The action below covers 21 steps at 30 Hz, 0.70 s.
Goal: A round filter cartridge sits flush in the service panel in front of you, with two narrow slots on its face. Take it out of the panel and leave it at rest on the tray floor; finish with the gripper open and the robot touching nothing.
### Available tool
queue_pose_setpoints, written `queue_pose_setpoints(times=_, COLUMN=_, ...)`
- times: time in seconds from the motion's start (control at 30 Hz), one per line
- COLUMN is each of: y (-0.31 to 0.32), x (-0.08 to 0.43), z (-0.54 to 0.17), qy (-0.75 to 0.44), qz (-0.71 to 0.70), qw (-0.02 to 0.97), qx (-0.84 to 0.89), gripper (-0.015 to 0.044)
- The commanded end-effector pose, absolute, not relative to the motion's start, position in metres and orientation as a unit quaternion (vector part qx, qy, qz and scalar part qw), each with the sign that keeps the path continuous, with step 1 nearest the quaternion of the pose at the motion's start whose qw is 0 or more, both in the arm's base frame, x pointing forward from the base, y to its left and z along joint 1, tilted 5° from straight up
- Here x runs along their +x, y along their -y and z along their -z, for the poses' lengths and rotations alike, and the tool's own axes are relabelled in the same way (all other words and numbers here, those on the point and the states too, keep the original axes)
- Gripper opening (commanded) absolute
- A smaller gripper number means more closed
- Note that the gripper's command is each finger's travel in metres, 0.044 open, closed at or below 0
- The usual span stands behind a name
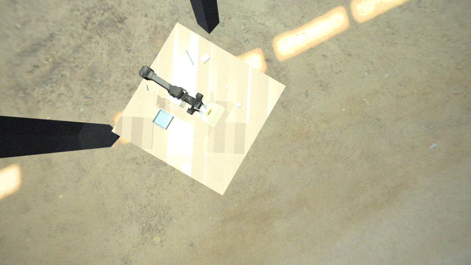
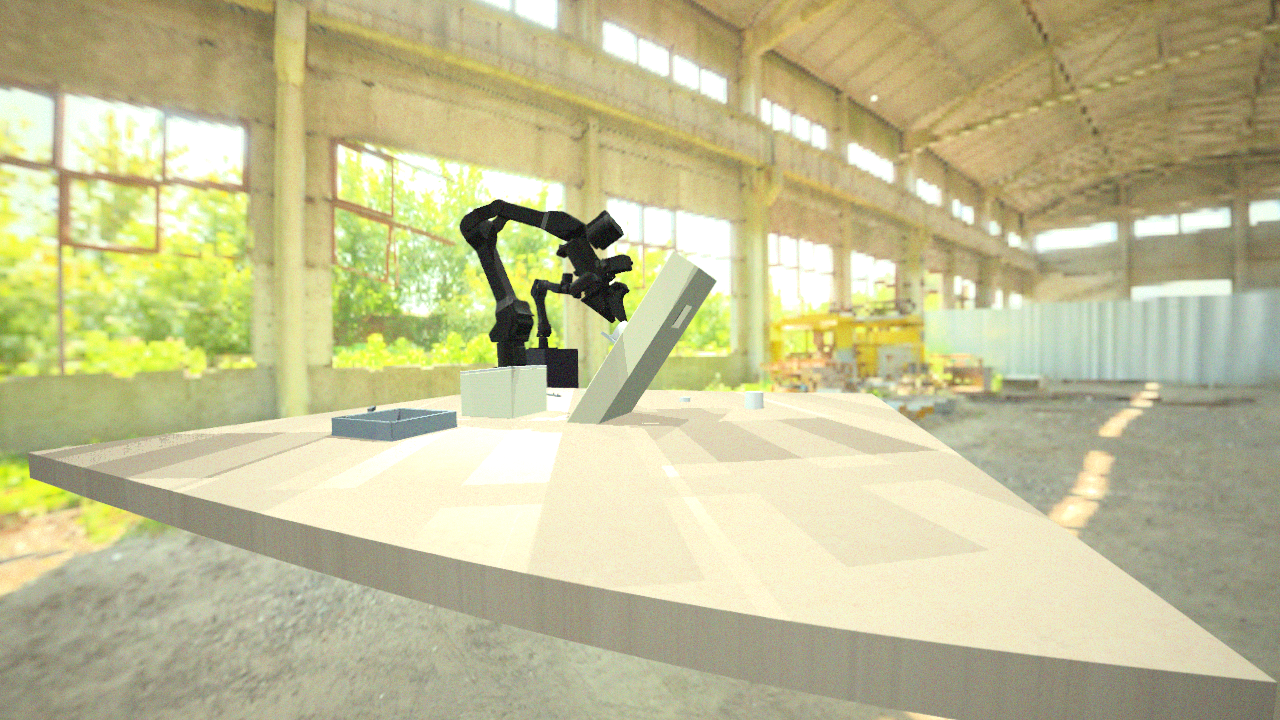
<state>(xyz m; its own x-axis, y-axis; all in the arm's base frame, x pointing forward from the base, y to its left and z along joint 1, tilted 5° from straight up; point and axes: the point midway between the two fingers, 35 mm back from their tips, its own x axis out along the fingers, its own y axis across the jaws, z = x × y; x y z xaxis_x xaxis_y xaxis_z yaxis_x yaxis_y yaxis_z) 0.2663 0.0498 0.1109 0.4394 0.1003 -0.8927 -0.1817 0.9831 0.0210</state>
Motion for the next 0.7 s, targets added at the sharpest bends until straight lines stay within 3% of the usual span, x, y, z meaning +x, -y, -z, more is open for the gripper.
queue_pose_setpoints(times=0.0, y=-0.050, x=0.269, z=-0.102, qy=-0.525, qz=-0.083, qw=0.846, qx=-0.042, gripper=0.0305)
queue_pose_setpoints(times=0.53, y=-0.052, x=0.276, z=-0.084, qy=-0.524, qz=-0.083, qw=0.847, qx=-0.042, gripper=0.0305)
queue_pose_setpoints(times=0.67, y=-0.052, x=0.276, z=-0.087, qy=-0.523, qz=-0.084, qw=0.847, qx=-0.040, gripper=0.0219)
